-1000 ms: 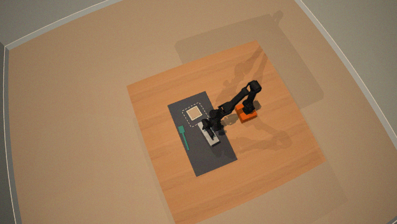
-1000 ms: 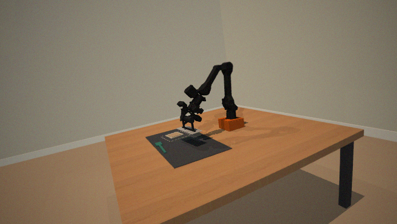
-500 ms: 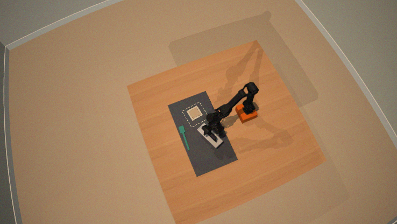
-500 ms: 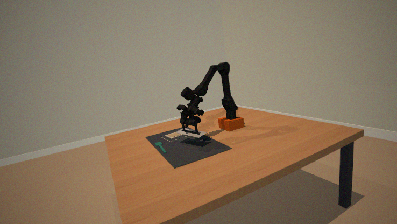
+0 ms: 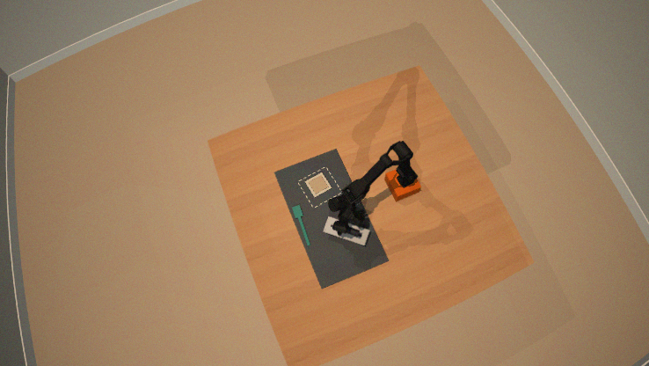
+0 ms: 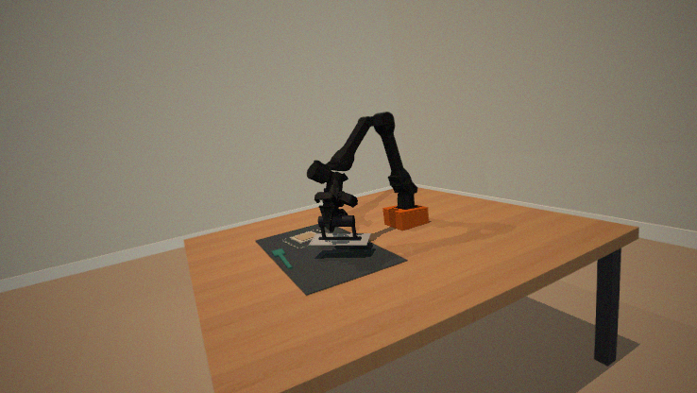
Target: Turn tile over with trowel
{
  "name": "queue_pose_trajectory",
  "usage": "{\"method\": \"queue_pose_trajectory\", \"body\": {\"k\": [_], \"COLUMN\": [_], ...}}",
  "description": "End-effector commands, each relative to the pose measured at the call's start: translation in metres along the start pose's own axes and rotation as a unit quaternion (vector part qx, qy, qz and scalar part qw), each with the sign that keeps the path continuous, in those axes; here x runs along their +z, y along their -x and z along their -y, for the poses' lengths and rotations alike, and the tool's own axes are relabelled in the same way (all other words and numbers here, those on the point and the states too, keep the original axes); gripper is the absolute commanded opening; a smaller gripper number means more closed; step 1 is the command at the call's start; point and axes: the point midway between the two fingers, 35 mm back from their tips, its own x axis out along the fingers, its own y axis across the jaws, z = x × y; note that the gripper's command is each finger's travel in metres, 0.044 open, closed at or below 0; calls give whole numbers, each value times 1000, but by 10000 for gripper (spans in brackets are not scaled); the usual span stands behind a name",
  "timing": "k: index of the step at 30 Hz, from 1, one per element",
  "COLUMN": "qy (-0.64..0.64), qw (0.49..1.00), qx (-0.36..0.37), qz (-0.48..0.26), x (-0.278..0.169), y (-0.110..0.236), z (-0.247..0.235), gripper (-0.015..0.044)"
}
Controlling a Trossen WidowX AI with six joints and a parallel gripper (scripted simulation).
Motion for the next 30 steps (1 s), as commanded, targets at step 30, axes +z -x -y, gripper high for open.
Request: {"method": "queue_pose_trajectory", "body": {"k": [30], "qy": [285], "qw": [905], "qx": [-104], "qz": [299], "x": [77], "y": [-61], "z": [56], "gripper": [0]}}
